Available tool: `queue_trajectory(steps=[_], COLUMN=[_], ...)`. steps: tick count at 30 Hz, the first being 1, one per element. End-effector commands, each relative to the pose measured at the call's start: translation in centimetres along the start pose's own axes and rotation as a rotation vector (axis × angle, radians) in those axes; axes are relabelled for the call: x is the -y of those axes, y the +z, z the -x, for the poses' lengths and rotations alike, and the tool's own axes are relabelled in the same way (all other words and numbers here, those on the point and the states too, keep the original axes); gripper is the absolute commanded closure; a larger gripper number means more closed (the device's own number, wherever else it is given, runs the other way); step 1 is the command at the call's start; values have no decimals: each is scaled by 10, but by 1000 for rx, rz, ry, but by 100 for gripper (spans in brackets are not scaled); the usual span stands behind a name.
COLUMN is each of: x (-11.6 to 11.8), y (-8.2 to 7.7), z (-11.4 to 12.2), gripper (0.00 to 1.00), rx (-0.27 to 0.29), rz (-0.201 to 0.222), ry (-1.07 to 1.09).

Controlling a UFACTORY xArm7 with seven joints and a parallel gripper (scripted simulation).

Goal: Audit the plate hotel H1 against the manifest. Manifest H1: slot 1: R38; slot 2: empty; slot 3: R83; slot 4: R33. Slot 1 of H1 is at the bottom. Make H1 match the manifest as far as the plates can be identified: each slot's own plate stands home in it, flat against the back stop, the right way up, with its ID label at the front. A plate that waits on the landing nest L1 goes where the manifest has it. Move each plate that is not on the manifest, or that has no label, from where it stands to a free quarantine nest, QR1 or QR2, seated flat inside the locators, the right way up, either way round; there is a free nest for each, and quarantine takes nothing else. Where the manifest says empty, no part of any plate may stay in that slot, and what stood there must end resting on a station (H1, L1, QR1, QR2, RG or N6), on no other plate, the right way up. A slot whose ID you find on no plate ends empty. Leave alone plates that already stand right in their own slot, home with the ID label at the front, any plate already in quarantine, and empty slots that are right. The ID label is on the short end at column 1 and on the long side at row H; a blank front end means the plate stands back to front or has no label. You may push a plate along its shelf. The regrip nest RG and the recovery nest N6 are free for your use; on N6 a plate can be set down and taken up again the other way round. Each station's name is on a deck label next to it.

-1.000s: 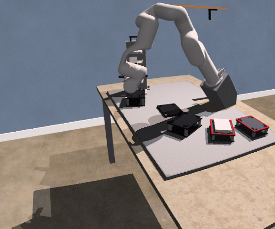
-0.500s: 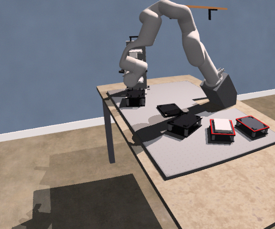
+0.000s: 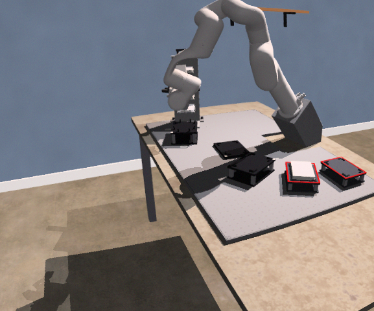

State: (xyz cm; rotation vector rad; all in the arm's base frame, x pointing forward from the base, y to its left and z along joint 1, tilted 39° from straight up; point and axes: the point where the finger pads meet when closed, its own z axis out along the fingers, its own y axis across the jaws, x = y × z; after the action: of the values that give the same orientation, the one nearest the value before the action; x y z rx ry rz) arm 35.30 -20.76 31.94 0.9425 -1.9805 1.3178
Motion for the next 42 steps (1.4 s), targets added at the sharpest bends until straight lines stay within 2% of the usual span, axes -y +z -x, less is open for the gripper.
queue_trajectory(steps=[1,42], x=[1,4], y=[4,81], z=[-4,-65], gripper=[0,0], rx=[1,0], rz=[-1,-1], ry=[2,3])
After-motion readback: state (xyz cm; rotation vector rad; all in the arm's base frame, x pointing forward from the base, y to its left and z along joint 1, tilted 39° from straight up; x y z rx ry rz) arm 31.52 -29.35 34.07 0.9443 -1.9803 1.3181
